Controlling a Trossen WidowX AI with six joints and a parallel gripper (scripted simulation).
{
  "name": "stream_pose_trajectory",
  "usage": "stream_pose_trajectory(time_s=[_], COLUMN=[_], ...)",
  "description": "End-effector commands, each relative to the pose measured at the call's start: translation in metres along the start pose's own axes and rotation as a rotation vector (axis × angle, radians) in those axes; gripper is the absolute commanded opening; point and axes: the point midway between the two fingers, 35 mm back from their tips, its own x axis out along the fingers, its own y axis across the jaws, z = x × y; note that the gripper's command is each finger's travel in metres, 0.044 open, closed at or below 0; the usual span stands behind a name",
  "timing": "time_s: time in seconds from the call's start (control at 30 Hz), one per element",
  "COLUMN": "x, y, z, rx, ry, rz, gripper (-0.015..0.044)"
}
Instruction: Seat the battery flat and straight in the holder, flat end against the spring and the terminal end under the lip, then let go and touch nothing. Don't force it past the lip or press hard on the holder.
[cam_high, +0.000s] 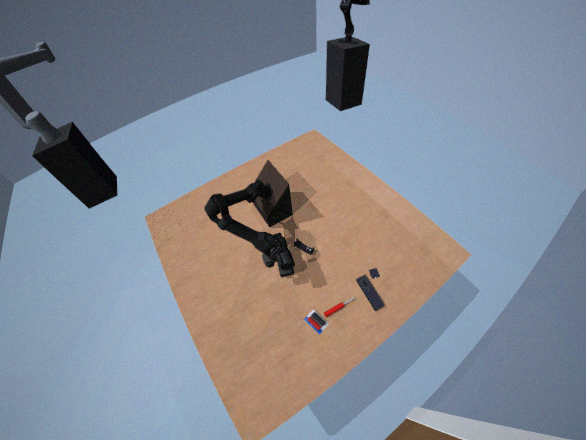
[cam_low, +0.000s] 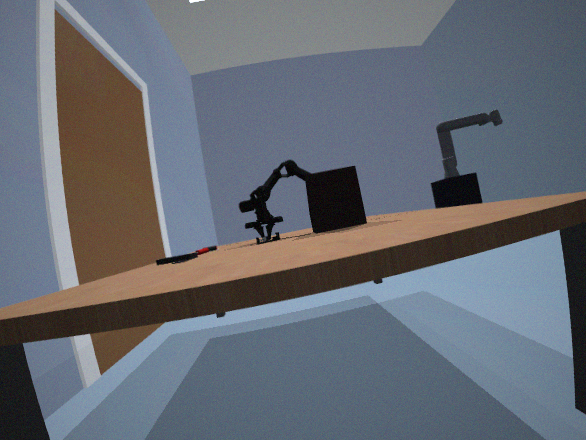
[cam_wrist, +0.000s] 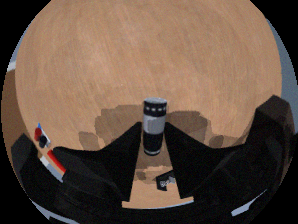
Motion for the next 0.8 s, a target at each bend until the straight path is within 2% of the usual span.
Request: stream_pose_trajectory(time_s=[0.0,0.27,0.47,0.6,0.77], x=[0.001,0.000,-0.044,-0.049,-0.053], y=[0.000,0.000,0.000,0.000,-0.005], z=[0.000,0.000,-0.001,-0.001,-0.016], rx=[-0.002,-0.002,-0.002,-0.012,-0.284], ry=[0.004,0.004,0.006,0.006,0.014], rz=[-0.002,-0.002,-0.003,-0.002,-0.001], gripper=[0.0092,0.0068,0.0068,0.0068,0.0068])
